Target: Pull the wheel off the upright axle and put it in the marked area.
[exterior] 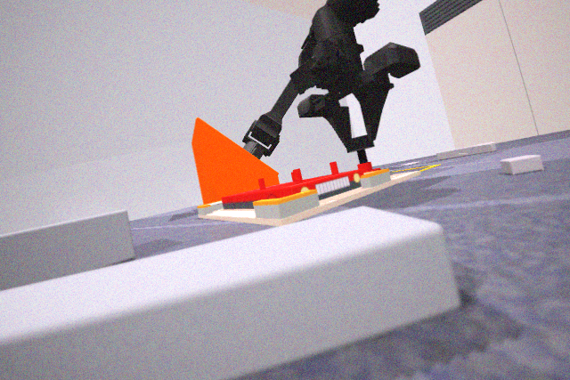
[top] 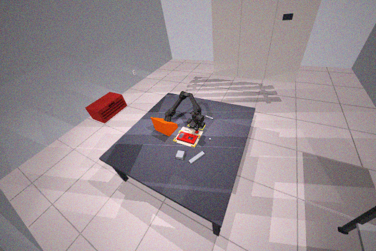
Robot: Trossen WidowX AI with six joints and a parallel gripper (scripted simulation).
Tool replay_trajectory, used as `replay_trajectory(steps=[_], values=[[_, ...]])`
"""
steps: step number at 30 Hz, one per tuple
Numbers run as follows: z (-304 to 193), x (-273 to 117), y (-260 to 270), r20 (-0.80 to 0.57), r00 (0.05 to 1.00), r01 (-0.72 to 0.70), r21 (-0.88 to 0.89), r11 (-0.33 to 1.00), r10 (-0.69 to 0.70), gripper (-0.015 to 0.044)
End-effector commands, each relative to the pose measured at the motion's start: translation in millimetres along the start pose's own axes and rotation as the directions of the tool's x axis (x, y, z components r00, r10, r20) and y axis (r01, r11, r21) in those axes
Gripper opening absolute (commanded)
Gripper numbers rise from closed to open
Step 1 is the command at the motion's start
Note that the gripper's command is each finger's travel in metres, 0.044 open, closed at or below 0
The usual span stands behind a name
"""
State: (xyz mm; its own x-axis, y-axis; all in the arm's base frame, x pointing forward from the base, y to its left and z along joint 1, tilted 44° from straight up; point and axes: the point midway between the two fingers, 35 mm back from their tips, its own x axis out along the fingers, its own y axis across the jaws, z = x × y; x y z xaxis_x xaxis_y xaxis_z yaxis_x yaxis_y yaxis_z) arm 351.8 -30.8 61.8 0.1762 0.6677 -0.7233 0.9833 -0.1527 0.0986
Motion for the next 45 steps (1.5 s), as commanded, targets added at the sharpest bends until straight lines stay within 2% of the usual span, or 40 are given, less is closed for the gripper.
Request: replay_trajectory(steps=[1, 34, 43, 45], values=[[1, -4, 0, 0.003, 1.000, -0.007, -0.001, 1.000, 0.007, 0.0000], [1, -16, 0, 0.003, 1.000, -0.010, 0.002, 1.000, 0.010, 0.0000], [1, -50, -2, 0.005, 1.000, -0.010, 0.002, 1.000, 0.010, 0.0000], [1, -42, -3, -0.001, 1.000, -0.004, 0.010, 1.000, 0.004, 0.0000]])
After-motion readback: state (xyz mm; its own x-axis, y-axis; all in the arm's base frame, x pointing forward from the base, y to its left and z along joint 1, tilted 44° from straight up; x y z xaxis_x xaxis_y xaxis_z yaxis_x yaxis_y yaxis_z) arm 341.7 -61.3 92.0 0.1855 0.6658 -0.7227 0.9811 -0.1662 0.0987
